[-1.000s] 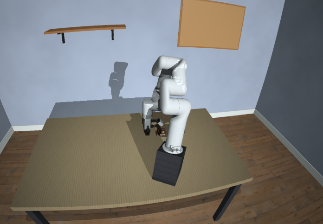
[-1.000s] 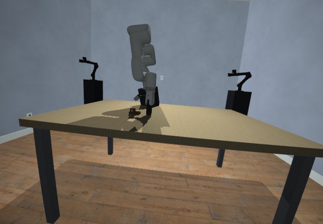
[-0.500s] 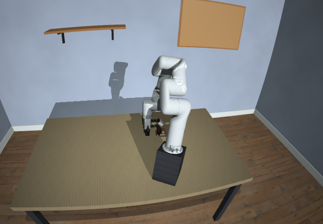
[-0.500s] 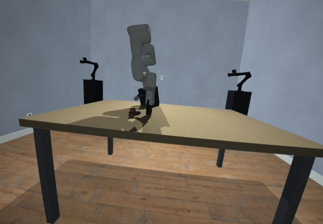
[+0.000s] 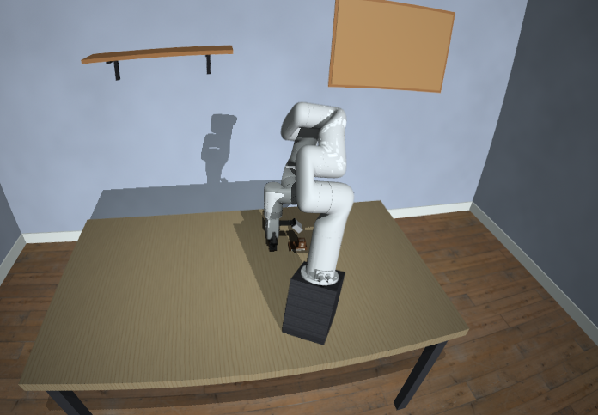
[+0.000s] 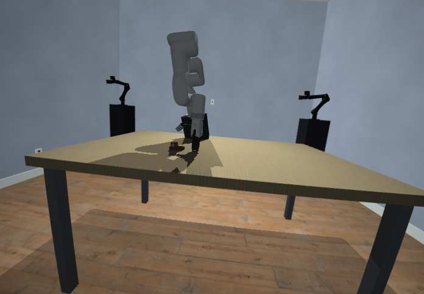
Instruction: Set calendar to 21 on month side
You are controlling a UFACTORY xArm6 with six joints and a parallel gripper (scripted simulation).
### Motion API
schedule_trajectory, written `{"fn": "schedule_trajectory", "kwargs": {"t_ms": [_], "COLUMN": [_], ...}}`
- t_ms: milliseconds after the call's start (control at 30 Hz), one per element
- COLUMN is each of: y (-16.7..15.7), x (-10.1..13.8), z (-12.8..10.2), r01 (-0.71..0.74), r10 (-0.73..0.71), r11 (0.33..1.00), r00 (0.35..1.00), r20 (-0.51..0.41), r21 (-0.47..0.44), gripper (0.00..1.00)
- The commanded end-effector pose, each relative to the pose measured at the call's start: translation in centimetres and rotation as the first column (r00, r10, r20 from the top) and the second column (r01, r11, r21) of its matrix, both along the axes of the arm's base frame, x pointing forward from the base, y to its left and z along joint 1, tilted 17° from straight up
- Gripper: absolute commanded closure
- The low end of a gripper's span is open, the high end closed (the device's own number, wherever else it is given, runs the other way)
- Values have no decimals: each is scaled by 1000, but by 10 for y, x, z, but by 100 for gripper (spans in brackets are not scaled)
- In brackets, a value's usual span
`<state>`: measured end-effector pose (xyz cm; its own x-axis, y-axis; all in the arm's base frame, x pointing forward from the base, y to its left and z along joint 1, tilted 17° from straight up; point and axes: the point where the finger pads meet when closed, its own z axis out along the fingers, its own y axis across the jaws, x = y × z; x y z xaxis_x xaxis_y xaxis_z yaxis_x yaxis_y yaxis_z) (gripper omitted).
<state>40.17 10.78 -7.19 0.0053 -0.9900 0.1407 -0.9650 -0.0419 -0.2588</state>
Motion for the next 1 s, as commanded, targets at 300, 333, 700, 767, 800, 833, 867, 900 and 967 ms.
{"fn": "schedule_trajectory", "kwargs": {"t_ms": [300, 333, 700, 767, 800, 833, 867, 900, 967], "y": [7, 8, 12, 12, 12, 12, 12, 12, 12], "x": [-12, -13, -21, -21, -21, -21, -21, -21, -21], "z": [47, 52, 81, 82, 82, 82, 82, 82, 82], "r01": [0, 0, 0, 0, 0, 0, 0, 0, 0], "r10": [0, 0, 0, 0, 0, 0, 0, 0, 0], "r11": [1000, 1000, 1000, 1000, 1000, 1000, 1000, 1000, 1000], "r00": [1000, 1000, 1000, 1000, 1000, 1000, 1000, 1000, 1000], "r20": [2, 2, 2, 2, 2, 2, 2, 2, 2], "r21": [1, 1, 1, 1, 1, 1, 1, 1, 1], "gripper": [51, 51, 51, 51, 51, 51, 0, 0, 0]}}
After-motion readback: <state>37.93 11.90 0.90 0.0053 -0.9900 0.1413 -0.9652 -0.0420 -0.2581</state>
